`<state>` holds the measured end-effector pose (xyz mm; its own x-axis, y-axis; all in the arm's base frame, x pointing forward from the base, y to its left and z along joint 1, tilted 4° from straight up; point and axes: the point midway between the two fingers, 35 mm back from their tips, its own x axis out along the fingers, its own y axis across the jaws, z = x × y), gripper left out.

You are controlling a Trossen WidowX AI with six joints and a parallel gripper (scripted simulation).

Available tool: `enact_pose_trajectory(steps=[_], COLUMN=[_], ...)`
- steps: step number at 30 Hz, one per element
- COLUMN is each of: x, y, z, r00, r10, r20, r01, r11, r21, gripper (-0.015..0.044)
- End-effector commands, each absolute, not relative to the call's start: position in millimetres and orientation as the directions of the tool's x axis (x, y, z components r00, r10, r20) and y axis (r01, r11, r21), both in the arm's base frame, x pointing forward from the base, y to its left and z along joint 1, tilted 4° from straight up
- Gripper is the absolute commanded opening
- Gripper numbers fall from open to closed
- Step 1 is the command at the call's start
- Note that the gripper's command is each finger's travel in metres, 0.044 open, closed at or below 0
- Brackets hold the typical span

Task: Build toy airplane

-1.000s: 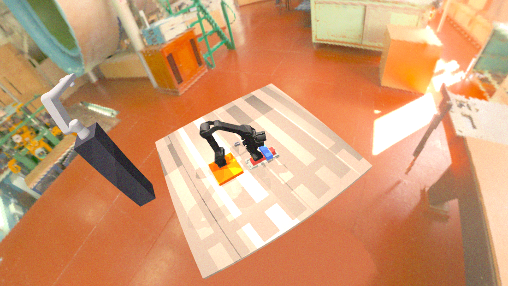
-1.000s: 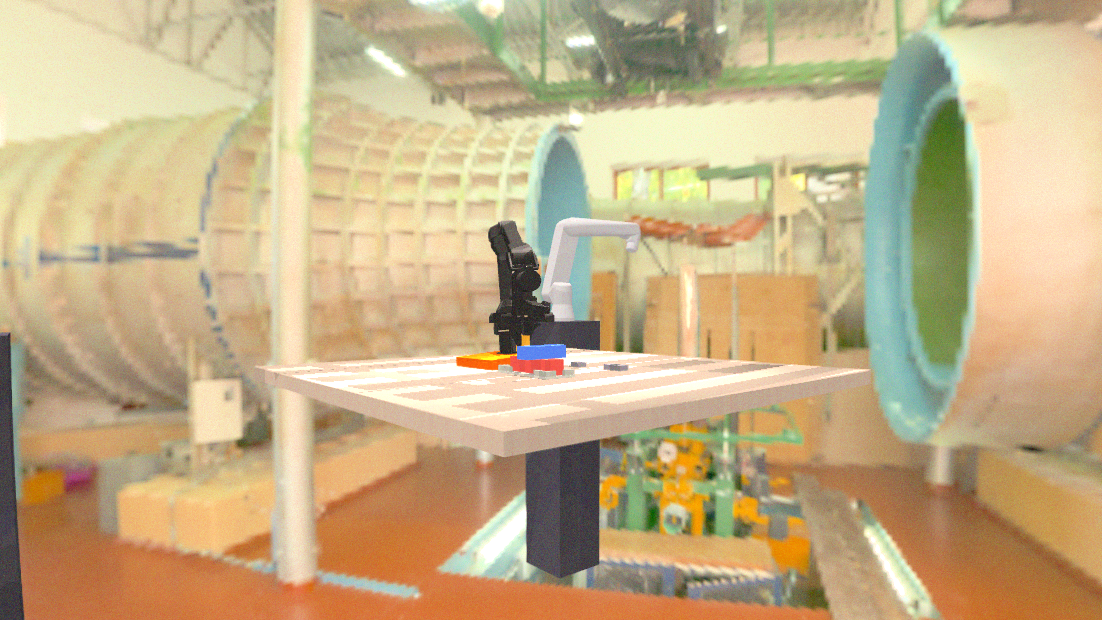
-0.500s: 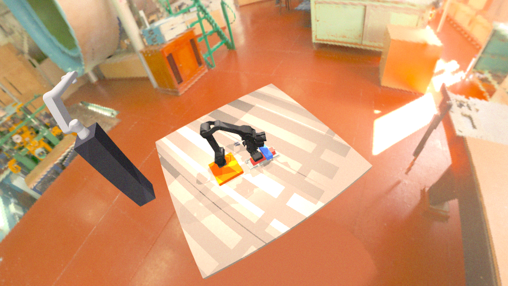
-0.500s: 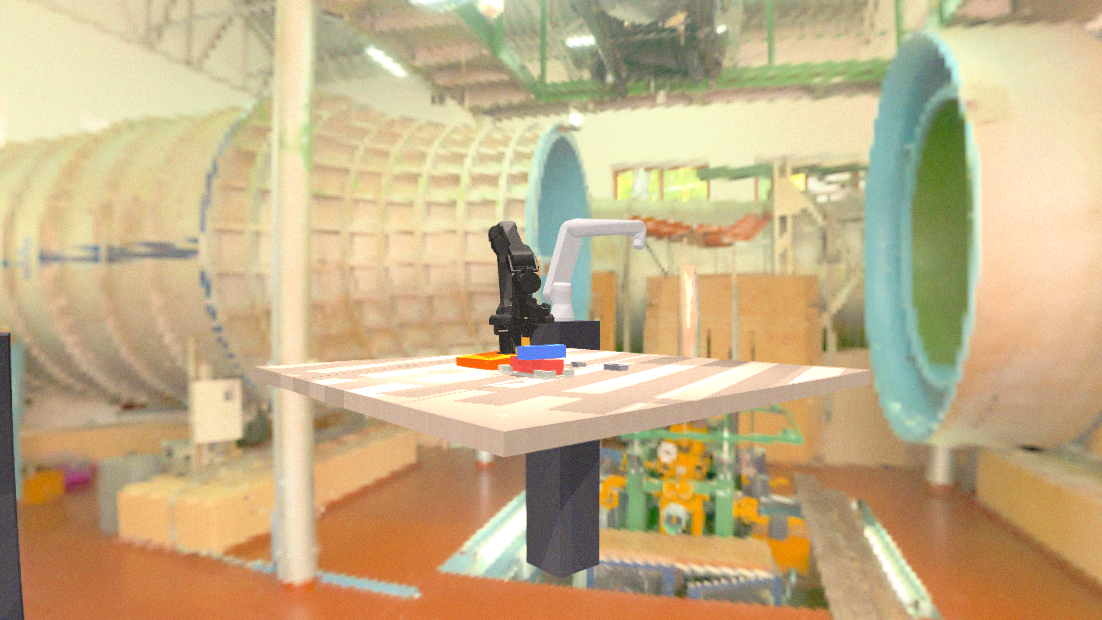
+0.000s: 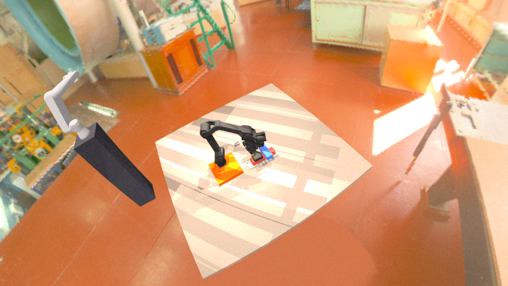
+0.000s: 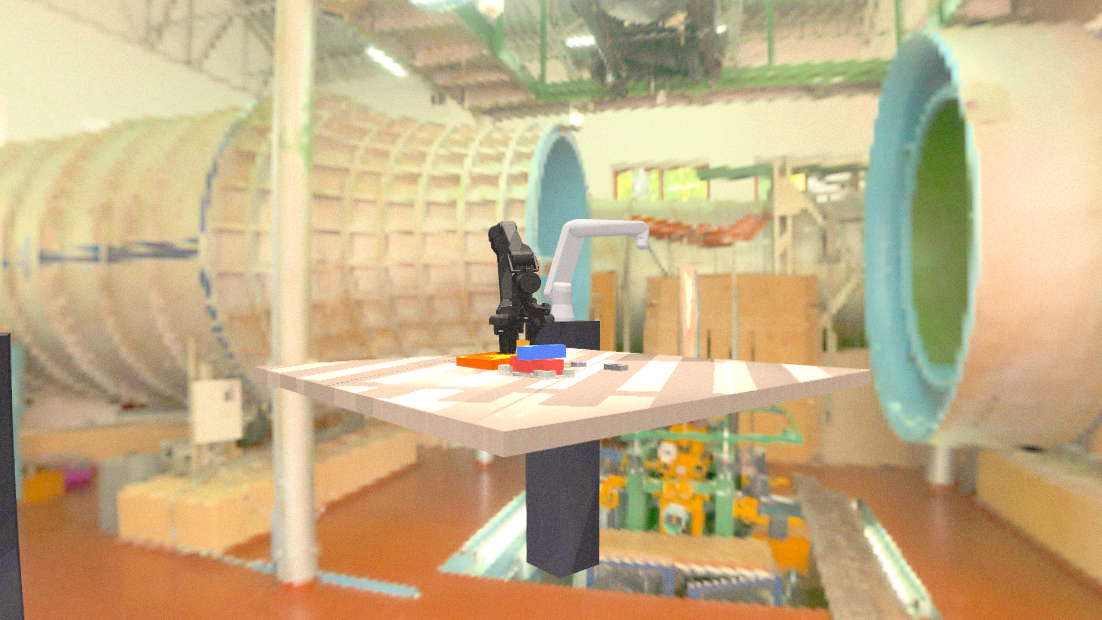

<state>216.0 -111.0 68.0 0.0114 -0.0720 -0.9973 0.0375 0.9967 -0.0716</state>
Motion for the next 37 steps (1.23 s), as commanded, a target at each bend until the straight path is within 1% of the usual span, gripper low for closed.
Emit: enact_pose_trajectory(steps=[1,9,37], x=[216.5,216.2,221.2], y=[-111.1,-104.5,-104.1], z=[70.3,156.9,159.0], r00=[0.012,0.006,0.007], r10=[-0.073,-0.074,-0.074], r20=[-0.997,-0.997,-0.997], r01=[0.037,0.033,0.033], r11=[0.997,0.997,0.997], r21=[-0.072,-0.073,-0.073], gripper=[0.026,0.026,0.026])
